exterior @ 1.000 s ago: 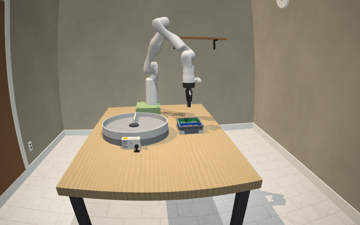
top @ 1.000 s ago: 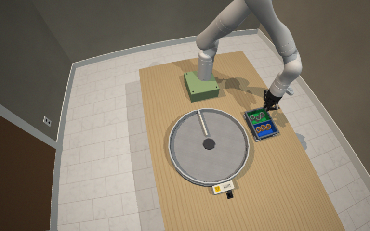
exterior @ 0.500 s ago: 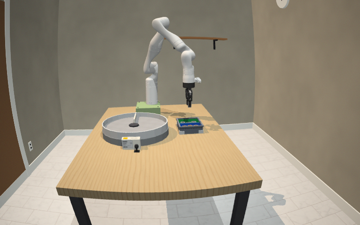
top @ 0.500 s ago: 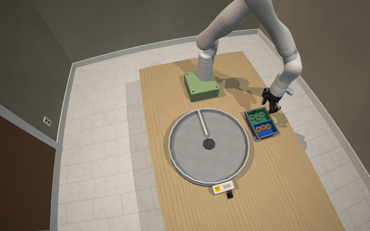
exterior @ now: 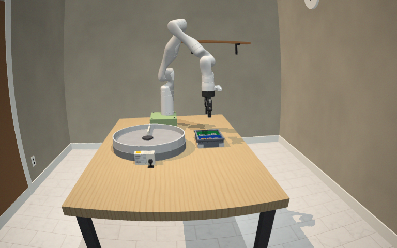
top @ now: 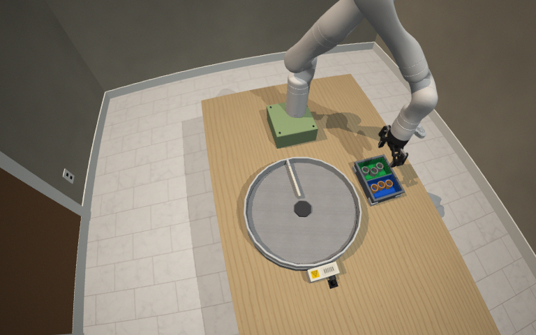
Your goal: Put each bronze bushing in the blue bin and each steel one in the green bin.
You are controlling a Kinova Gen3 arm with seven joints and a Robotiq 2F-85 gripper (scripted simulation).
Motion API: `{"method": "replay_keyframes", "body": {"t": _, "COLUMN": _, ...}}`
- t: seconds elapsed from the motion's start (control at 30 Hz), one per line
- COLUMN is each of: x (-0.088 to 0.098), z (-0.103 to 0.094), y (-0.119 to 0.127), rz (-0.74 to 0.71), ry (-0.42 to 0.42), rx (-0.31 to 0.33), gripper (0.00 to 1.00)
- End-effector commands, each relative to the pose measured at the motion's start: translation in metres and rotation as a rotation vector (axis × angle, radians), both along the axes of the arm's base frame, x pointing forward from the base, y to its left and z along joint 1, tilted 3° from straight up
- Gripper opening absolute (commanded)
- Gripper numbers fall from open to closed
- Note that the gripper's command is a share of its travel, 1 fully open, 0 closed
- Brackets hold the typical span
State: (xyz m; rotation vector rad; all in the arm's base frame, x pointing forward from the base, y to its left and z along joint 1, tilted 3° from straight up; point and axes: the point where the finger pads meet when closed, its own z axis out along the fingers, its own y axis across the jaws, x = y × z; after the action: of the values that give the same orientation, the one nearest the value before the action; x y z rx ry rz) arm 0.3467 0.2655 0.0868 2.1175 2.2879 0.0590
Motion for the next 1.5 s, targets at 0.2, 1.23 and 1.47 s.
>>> {"method": "replay_keyframes", "body": {"t": 0.2, "x": 0.000, "z": 0.001, "y": 0.000, "rz": 0.000, "ry": -0.001, "rx": 0.001, "gripper": 1.00}}
{"method": "replay_keyframes", "body": {"t": 1.23, "x": 0.030, "z": 0.032, "y": -0.019, "rz": 0.001, "ry": -0.001, "rx": 0.001, "gripper": 1.00}}
{"method": "replay_keyframes", "body": {"t": 1.47, "x": 0.030, "z": 0.032, "y": -0.019, "rz": 0.001, "ry": -0.001, "rx": 0.001, "gripper": 1.00}}
